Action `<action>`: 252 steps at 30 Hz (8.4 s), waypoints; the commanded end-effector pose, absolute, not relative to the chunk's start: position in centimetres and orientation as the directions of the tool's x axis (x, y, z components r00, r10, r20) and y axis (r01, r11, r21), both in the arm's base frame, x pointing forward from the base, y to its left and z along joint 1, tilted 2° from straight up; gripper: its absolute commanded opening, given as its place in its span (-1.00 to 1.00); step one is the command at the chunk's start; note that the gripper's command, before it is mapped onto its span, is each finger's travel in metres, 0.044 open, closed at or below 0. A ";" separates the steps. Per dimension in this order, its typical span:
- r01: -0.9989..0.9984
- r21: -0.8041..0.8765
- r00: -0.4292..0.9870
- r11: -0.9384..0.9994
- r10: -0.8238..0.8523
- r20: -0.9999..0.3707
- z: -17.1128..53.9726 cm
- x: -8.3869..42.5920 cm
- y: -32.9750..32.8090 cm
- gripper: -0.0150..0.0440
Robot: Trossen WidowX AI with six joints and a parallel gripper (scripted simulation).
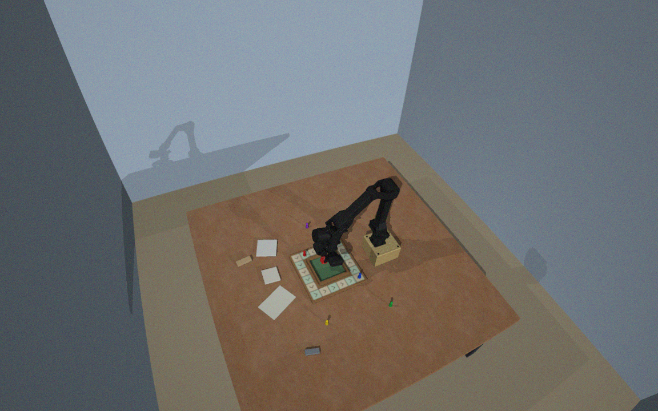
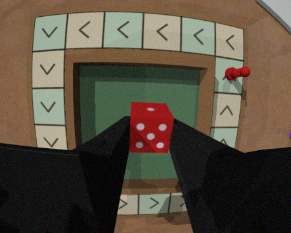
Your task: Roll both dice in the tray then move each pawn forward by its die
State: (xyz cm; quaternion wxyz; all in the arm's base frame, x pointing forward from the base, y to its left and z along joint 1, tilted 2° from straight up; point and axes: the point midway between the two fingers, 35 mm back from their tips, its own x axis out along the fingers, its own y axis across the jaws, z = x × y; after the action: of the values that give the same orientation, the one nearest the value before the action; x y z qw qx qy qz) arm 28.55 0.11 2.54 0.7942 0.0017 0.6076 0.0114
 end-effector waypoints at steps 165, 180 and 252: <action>-0.213 0.007 -0.018 0.977 0.003 -1.000 -4.3 15.5 -19.5 -0.47; -0.213 0.006 -0.018 0.977 0.002 -1.000 6.4 15.6 -20.4 -0.49; -0.001 0.030 0.407 1.000 0.028 -0.913 1.6 32.2 -3.4 -0.49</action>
State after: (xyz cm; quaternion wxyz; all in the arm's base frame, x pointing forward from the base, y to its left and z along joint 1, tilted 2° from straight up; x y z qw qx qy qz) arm 32.16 -3.39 2.02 0.8102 0.0077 0.5860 0.0089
